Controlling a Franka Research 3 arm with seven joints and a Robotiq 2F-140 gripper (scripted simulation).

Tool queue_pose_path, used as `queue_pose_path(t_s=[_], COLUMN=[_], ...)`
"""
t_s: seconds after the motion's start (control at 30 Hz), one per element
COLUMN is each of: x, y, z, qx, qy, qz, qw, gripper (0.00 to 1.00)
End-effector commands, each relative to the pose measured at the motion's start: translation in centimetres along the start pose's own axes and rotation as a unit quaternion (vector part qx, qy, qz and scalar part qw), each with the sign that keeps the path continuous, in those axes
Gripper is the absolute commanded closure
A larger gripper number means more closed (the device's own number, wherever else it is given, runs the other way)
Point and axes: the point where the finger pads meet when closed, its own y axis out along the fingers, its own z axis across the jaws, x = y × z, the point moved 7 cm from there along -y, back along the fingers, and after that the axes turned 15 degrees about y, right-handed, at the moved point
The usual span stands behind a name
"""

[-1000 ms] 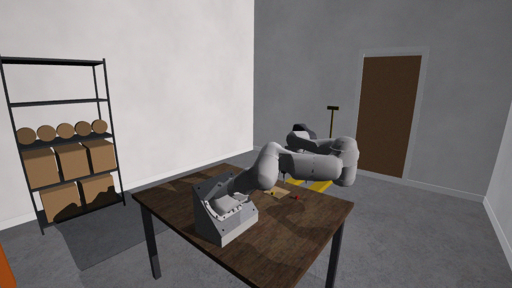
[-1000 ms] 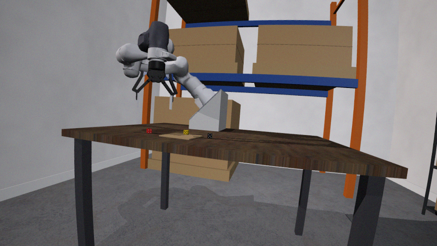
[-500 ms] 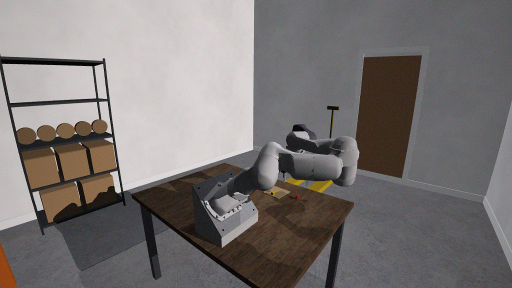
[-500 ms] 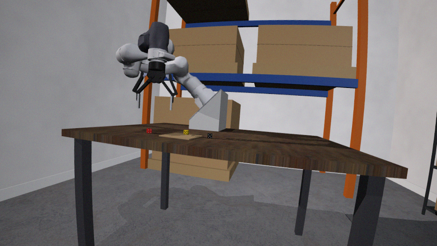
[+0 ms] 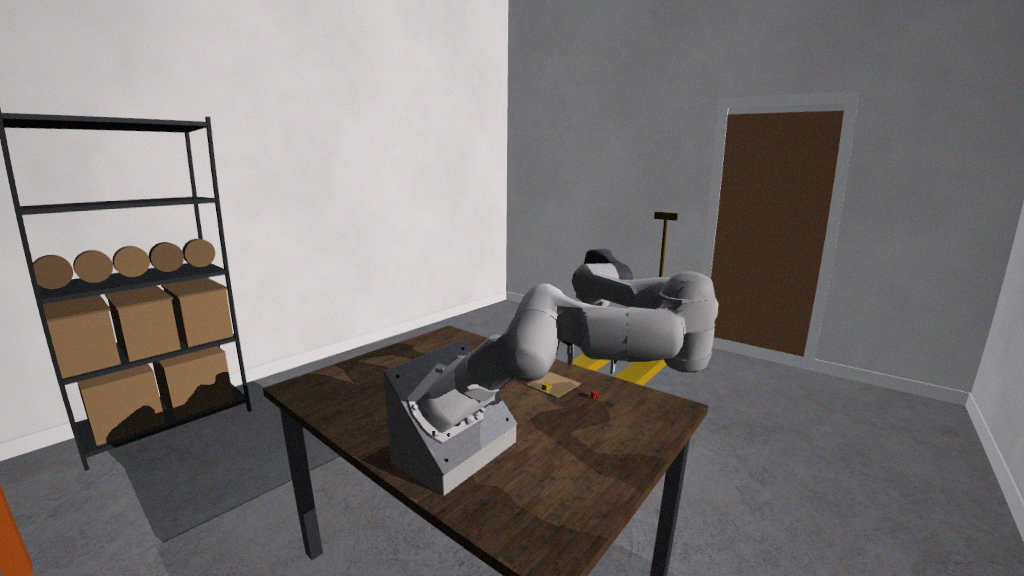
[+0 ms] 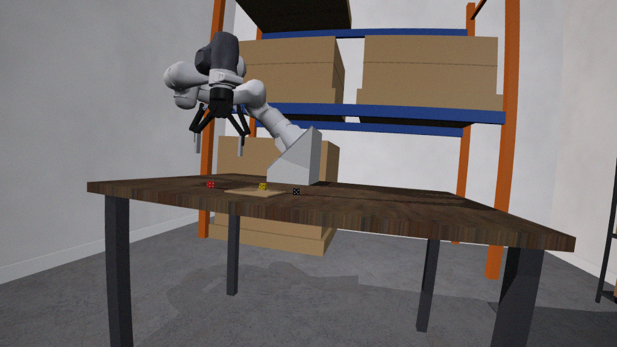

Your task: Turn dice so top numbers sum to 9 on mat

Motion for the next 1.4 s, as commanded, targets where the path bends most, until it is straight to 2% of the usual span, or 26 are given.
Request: queue_pose_path(t_s=[0.0,0.33,0.37,0.8,0.87,1.37], x=[-0.02,-0.01,0.0,-0.01,-0.01,-0.05], y=[-0.04,0.07,0.11,0.27,0.27,0.43], z=[-0.16,-0.13,-0.11,-0.03,-0.03,0.11], qx=[0.002,0.002,0.002,0.002,0.002,0.001], qy=[0.087,0.148,0.172,0.277,0.277,0.404], qz=[0.006,0.006,0.006,0.007,0.007,0.008], qw=[0.996,0.989,0.985,0.961,0.961,0.915], gripper=[0.0,0.0,0.0,0.0,0.0,0.0])
